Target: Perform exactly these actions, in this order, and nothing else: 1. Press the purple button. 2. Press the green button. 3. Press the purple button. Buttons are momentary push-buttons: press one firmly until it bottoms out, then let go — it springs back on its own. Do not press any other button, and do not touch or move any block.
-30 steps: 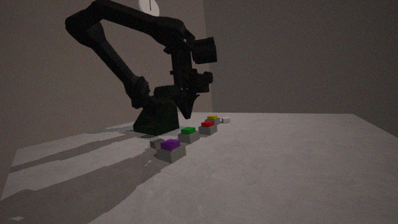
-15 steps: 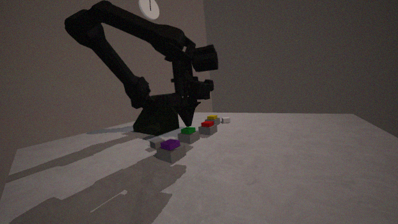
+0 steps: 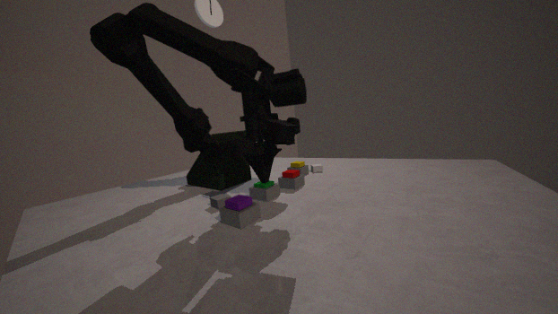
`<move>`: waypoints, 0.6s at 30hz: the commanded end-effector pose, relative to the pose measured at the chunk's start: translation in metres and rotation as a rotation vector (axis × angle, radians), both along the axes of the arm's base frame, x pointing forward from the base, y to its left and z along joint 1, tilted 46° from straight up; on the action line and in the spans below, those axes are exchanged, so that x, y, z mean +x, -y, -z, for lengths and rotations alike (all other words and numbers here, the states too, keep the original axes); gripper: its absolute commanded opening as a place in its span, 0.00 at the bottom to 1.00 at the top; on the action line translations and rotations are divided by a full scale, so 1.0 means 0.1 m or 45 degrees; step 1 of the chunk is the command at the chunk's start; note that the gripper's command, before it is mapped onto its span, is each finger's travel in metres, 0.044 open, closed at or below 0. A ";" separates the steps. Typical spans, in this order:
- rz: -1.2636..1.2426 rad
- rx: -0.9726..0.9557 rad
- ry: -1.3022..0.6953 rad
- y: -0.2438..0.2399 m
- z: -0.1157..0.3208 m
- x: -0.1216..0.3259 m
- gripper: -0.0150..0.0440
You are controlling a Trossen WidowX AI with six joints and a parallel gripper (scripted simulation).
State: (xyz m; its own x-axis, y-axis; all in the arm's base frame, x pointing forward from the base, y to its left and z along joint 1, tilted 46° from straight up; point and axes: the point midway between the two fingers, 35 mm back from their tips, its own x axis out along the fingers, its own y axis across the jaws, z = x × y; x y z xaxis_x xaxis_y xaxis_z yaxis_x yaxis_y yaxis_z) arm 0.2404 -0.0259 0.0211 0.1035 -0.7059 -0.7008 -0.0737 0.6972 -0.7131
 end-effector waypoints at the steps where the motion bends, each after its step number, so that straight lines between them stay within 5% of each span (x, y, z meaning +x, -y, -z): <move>1: 0.001 -0.008 -0.011 0.02 0.01 -0.02 0.29; 18: 0.001 -0.006 -0.012 -0.22 -0.22 -0.05 0.29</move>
State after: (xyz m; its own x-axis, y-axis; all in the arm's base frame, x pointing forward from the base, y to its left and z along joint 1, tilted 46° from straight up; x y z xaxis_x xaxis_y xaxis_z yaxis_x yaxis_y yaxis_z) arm 0.2358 -0.0111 0.0351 0.0983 -0.7112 -0.6960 -0.0876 0.6905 -0.7180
